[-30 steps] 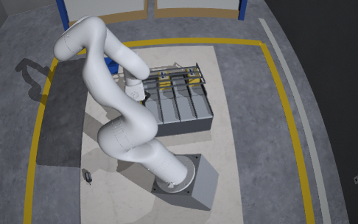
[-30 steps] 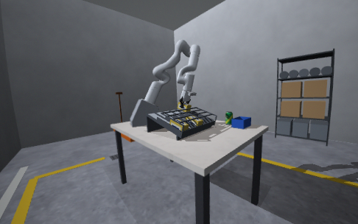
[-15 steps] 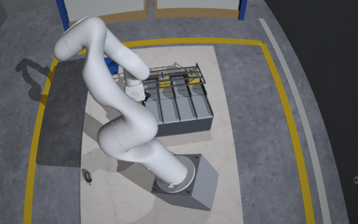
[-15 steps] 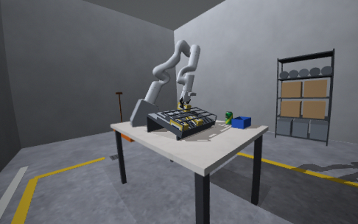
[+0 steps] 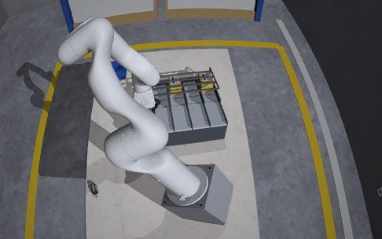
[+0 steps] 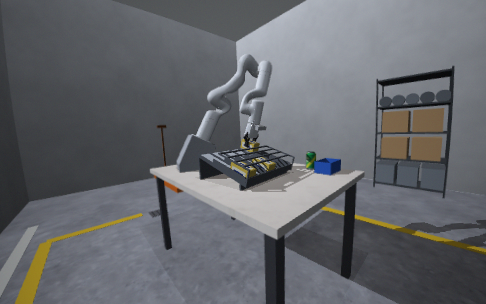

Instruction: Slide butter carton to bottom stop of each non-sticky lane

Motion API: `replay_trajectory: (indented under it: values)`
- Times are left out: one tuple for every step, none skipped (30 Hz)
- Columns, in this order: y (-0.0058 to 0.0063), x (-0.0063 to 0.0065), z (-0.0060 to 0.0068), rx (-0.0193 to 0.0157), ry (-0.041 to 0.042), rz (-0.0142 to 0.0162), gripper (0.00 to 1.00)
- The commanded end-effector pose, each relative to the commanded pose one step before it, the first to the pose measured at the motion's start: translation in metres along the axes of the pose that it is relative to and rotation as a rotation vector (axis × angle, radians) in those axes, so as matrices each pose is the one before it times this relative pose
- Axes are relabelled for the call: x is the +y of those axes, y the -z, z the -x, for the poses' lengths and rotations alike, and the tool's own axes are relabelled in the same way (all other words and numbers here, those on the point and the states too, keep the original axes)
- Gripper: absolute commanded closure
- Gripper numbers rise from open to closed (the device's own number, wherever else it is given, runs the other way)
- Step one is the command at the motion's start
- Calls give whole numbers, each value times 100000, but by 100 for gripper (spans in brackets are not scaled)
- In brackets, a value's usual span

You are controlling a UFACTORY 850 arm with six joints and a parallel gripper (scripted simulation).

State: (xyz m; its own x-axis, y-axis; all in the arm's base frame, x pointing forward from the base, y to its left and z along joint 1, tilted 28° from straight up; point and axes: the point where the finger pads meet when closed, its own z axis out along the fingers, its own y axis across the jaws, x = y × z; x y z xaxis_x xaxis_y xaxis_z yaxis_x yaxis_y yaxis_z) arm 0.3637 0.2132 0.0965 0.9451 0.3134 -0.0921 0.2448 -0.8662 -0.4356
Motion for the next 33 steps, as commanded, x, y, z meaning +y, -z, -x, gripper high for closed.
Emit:
replay_trajectory:
  values:
    - [-156, -56, -48, -20, -96, 4, 100]
    - [0, 0, 0, 0, 0, 0, 100]
    - [0, 0, 0, 0, 0, 0, 100]
    - [0, 0, 0, 0, 0, 0, 100]
    - [0, 0, 0, 0, 0, 0, 100]
    - [0, 0, 0, 0, 0, 0, 100]
    - [0, 0, 0, 0, 0, 0, 100]
    - [0, 0, 0, 0, 0, 0, 100]
    - [0, 0, 0, 0, 0, 0, 100]
    - [0, 0, 0, 0, 0, 0, 100]
    - [0, 0, 0, 0, 0, 0, 100]
    - [0, 0, 0, 0, 0, 0, 100]
    - [0, 0, 0, 0, 0, 0, 100]
    - [0, 0, 0, 0, 0, 0, 100]
    - [0, 0, 0, 0, 0, 0, 100]
    - [-249, 55, -34, 69, 69, 51, 100]
    - [0, 0, 0, 0, 0, 0, 100]
    - [0, 0, 0, 0, 0, 0, 100]
    - [0, 0, 0, 0, 0, 0, 100]
    - [0, 0, 0, 0, 0, 0, 100]
    - [0, 0, 0, 0, 0, 0, 100]
    - [0, 0, 0, 0, 0, 0, 100]
    - [0, 0, 0, 0, 0, 0, 100]
    - [0, 0, 0, 0, 0, 0, 100]
    - [0, 0, 0, 0, 0, 0, 100]
    - [0, 0, 0, 0, 0, 0, 100]
    - [0, 0, 0, 0, 0, 0, 100]
    - [0, 0, 0, 0, 0, 0, 100]
    - [0, 0, 0, 0, 0, 0, 100]
    - [0, 0, 0, 0, 0, 0, 100]
    - [0, 0, 0, 0, 0, 0, 100]
    - [0, 0, 0, 0, 0, 0, 100]
    - [-304, -47, 17, -134, 68, 41, 100]
